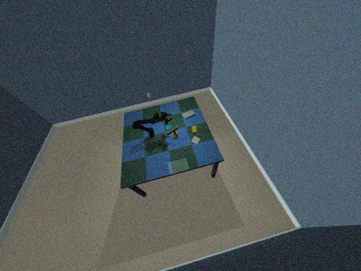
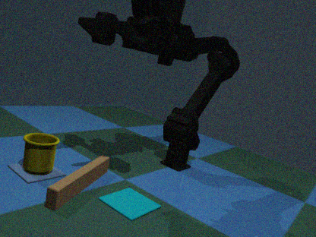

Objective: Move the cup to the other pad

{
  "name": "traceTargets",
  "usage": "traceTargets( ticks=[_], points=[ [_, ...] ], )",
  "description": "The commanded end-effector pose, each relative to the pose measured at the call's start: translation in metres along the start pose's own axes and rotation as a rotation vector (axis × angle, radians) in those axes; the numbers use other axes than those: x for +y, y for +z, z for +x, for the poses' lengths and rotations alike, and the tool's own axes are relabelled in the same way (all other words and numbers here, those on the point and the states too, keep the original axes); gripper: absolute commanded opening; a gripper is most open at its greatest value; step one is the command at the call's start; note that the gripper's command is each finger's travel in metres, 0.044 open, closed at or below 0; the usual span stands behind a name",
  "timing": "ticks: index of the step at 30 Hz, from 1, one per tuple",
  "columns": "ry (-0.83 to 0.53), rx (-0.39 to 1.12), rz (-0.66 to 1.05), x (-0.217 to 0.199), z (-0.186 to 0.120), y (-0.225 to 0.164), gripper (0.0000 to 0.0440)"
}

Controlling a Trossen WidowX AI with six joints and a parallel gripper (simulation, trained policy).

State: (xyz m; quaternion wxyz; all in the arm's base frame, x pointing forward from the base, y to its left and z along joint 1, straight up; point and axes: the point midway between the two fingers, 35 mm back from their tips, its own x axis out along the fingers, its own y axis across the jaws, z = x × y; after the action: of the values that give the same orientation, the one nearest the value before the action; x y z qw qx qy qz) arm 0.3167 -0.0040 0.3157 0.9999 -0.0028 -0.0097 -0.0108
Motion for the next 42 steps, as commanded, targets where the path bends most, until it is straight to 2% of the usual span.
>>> traceTargets(
  ticks=[1,12,27,42],
  points=[
    [-0.003,0.006,0.001,0.0,0.001,0.0,0.0374],
    [-0.013,0.126,0.03,0.004,0.009,-0.011,0.0093],
    [0.019,0.342,0.095,0.02,0.026,-0.027,0.0125],
    [0.007,0.574,0.155,0.032,0.037,-0.043,0.0113]
  ],
)
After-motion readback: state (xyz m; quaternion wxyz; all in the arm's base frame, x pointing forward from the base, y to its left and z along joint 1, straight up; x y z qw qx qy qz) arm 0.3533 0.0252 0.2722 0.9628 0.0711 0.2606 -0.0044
